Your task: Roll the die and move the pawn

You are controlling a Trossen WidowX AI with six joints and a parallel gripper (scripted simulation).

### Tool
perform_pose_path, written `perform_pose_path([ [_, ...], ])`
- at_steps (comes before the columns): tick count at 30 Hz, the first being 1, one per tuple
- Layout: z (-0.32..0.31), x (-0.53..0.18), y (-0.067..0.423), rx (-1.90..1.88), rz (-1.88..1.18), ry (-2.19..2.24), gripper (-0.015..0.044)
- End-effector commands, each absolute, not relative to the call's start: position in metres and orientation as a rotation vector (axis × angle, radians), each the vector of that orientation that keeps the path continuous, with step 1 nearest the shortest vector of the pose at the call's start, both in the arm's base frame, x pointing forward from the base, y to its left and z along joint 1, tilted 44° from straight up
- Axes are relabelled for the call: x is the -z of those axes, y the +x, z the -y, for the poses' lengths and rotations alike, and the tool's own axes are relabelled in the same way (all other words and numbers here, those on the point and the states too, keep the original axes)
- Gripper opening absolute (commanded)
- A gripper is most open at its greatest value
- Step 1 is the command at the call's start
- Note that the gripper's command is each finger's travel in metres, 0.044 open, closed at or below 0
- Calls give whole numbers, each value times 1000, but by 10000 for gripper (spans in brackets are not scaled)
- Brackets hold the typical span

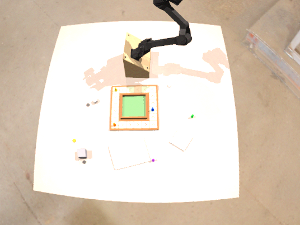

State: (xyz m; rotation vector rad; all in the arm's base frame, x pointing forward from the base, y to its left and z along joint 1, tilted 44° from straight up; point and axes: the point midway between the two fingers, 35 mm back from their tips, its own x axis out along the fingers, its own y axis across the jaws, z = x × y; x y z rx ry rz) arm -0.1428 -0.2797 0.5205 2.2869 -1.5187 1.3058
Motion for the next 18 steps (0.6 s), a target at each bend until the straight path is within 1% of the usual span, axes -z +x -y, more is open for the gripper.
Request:
perform_pose_path([
  [1,281,-520,-143,-1309,1520,2290,374],
  [5,302,-507,-144,-1375,1547,2355,275],
  [13,390,-442,-130,-1610,1695,2627,275],
  [18,442,-388,-108,-1733,1838,2810,275],
])
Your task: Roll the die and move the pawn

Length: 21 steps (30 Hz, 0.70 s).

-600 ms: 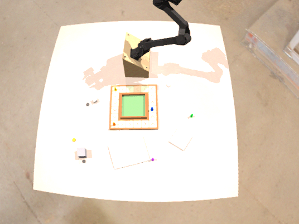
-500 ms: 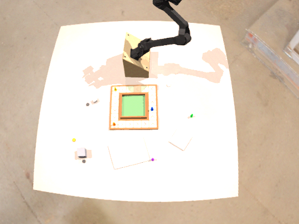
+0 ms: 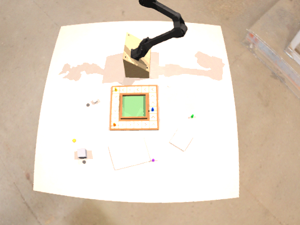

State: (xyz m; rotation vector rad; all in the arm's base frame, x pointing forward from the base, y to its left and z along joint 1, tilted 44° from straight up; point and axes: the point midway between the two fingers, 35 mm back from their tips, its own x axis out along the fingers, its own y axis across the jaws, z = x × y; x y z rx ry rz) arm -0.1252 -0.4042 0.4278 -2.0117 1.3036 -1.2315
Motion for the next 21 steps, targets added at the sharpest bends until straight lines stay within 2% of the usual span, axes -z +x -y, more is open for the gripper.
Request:
perform_pose_path([
  [1,451,-376,-102,1122,-1198,-1823,275],
  [12,507,-264,-12,819,-996,-1526,275],
  [21,519,-152,76,537,-917,-1206,275],
])
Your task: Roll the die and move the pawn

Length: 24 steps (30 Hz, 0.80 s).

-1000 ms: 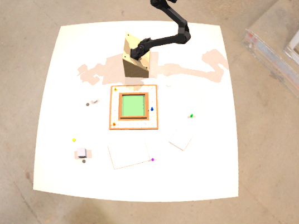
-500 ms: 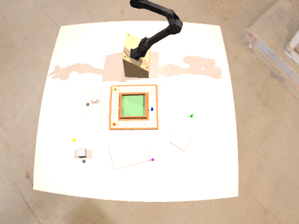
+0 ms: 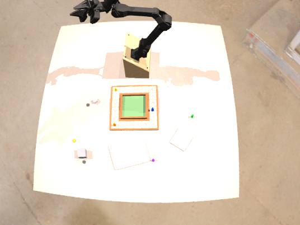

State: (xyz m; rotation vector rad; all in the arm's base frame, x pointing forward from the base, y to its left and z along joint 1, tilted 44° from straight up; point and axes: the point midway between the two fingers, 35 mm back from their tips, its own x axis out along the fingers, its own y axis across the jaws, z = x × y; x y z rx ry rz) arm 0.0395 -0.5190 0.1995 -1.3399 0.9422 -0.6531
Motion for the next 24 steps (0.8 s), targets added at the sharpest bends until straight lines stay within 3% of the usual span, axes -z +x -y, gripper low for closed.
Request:
perform_pose_path([
  [1,517,-140,86,503,-912,-1171,275],
  [15,436,28,211,-1,-905,-696,275],
  [24,354,105,249,-283,-967,-443,275],
])
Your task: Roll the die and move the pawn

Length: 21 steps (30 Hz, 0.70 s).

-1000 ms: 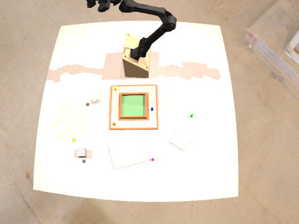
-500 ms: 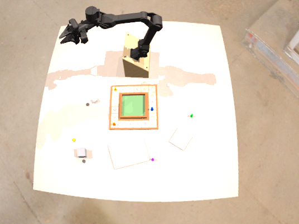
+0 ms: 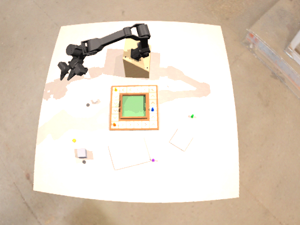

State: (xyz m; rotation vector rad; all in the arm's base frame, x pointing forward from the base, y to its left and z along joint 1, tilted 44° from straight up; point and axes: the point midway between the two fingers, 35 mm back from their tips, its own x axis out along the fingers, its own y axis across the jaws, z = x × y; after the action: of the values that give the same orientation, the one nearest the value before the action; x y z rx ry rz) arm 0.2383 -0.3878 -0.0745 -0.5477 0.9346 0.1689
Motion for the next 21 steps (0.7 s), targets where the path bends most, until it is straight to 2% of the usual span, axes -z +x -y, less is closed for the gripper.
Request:
perform_pose_path([
  [1,340,115,252,-332,-977,-408,275],
  [8,242,172,257,-654,-1059,-176,275],
  [14,154,203,239,-944,-1157,43,275],
  [21,144,205,241,-977,-1169,69,275],
])
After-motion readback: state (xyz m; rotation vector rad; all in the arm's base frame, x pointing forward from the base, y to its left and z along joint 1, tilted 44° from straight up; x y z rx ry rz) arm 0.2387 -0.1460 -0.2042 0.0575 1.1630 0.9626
